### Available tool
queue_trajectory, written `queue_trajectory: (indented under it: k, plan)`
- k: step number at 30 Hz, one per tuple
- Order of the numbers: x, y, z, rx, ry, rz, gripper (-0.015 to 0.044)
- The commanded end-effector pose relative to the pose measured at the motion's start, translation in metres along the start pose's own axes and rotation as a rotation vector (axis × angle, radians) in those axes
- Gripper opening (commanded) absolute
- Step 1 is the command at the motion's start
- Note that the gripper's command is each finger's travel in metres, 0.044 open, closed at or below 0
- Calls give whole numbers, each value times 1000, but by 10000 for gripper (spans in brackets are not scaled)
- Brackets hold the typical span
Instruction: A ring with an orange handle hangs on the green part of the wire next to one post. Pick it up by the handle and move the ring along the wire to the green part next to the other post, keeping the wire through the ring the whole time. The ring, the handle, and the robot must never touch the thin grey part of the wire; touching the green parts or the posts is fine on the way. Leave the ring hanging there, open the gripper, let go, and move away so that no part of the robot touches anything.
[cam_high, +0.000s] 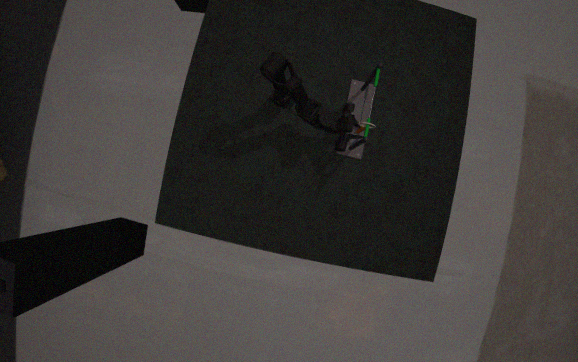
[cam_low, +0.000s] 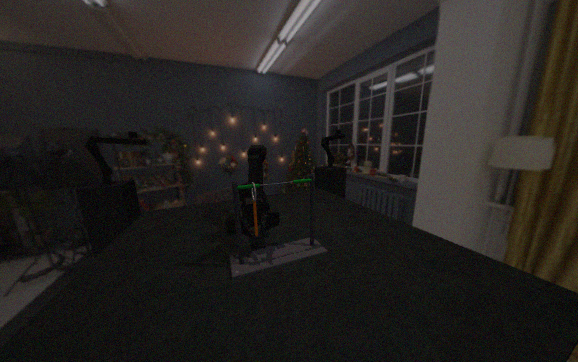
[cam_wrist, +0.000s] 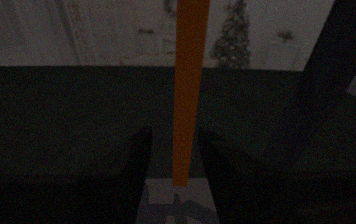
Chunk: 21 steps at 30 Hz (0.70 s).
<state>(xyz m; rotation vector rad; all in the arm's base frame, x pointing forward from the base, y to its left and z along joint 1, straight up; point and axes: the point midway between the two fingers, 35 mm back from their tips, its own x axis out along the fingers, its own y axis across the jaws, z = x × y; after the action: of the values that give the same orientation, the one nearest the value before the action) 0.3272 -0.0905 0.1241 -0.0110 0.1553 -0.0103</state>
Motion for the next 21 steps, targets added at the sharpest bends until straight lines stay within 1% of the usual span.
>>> queue_trajectory:
  k: [1, 8, 13, 15, 21]
  plan:
    - [0, -1, 0, 3, -1, -5, 160]
    - [0, -1, 0, 3, -1, -5, 160]
    - [0, 0, 0, 0, 1, 0, 29]
    - [0, 0, 0, 0, 1, 0, 15]
    - [0, 0, 0, 0, 1, 0, -142]
